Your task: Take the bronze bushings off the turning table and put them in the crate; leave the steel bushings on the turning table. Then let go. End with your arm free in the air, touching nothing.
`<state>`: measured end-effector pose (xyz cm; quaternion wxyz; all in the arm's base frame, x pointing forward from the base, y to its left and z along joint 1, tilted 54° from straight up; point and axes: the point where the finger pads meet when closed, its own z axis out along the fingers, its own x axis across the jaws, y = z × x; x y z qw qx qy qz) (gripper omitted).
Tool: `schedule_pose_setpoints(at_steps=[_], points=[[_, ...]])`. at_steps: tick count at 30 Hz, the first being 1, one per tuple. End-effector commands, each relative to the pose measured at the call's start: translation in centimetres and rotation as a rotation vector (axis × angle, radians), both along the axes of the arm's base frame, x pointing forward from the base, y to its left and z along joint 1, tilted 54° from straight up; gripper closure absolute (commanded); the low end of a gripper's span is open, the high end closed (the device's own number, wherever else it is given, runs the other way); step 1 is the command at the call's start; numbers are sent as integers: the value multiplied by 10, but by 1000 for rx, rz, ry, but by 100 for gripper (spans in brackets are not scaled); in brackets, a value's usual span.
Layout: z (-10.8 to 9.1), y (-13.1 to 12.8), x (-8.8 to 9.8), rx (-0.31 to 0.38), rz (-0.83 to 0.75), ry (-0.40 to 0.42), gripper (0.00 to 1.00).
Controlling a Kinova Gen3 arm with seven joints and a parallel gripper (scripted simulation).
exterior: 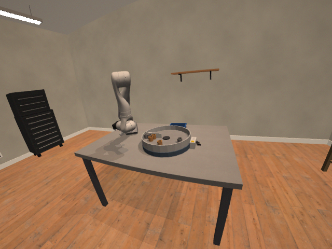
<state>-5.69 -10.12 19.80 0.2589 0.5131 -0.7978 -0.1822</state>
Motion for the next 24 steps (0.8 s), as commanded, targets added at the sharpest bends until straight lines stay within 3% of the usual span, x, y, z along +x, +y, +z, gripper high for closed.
schedule_pose_setpoints(at_steps=[1, 2, 14, 15, 19, 24], points=[[4, 23, 39, -60, 40, -87, 0], [4, 29, 49, -75, 49, -108, 0], [4, 29, 49, -75, 49, -108, 0], [0, 5, 10, -15, 10, -21, 0], [1, 27, 51, -75, 49, -108, 0], [1, 27, 51, -75, 49, -108, 0]])
